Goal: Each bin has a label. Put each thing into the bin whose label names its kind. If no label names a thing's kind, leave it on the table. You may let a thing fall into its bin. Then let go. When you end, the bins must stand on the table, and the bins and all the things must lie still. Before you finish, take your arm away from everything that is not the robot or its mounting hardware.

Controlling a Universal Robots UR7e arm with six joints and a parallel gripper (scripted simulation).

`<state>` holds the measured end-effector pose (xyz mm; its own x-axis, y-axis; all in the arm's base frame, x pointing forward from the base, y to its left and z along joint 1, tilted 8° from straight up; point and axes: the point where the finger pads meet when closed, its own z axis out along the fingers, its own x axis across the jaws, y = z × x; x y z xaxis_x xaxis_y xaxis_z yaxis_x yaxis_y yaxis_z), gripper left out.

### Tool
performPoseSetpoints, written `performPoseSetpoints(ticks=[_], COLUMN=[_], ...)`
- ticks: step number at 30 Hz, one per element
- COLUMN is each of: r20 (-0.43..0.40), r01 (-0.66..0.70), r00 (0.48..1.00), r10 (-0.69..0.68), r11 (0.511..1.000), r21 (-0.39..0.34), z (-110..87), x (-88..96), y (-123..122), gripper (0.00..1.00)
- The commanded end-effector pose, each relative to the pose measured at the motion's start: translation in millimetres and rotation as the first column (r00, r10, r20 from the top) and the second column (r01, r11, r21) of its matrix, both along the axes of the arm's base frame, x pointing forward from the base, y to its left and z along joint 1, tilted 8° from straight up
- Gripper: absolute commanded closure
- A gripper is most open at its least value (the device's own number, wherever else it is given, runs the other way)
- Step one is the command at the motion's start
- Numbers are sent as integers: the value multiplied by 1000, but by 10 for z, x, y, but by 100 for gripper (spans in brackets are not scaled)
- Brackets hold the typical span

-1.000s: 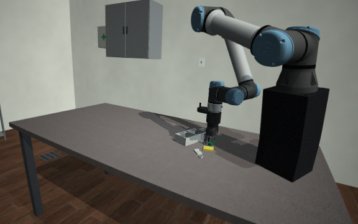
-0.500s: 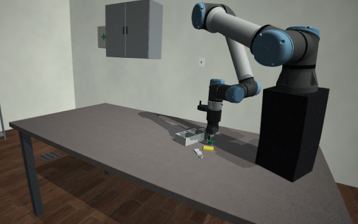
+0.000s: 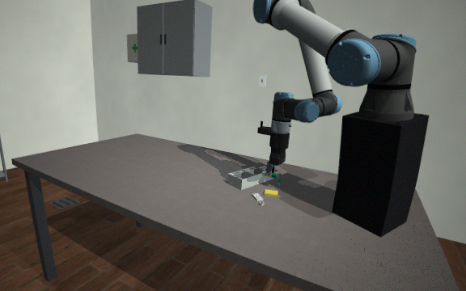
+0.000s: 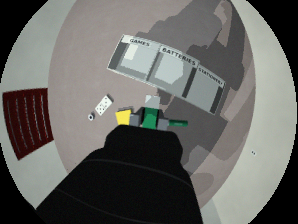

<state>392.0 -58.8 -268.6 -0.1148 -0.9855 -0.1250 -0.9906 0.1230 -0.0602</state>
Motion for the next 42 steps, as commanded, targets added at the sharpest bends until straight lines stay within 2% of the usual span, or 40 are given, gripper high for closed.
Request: performPoseSetpoints(ticks=[1,15,17,22,29,32,35,38,39,42], r20=[0,0,0,0,0,0,17,19,26,31], r01=[0,0,0,0,0,0,-148,-168,-234,-292], r00=[1000,1000,1000,1000,1000,1000,989,985,972,956], r10=[0,0,0,0,0,0,148,169,235,293], r11=[1000,1000,1000,1000,1000,1000,989,986,972,956], r21=[0,0,0,0,0,0,-13,-15,-22,-32], z=[90,90,154,154,119,117,102,97,92,77], x=[-2,-2,-7,-7,144,152,217,239,260,325], y=[-14,-14,-22,-22,-413,-434,-601,-657,-713,-881], gripper=[55,55,55,55,55,55,55,55,55,55])
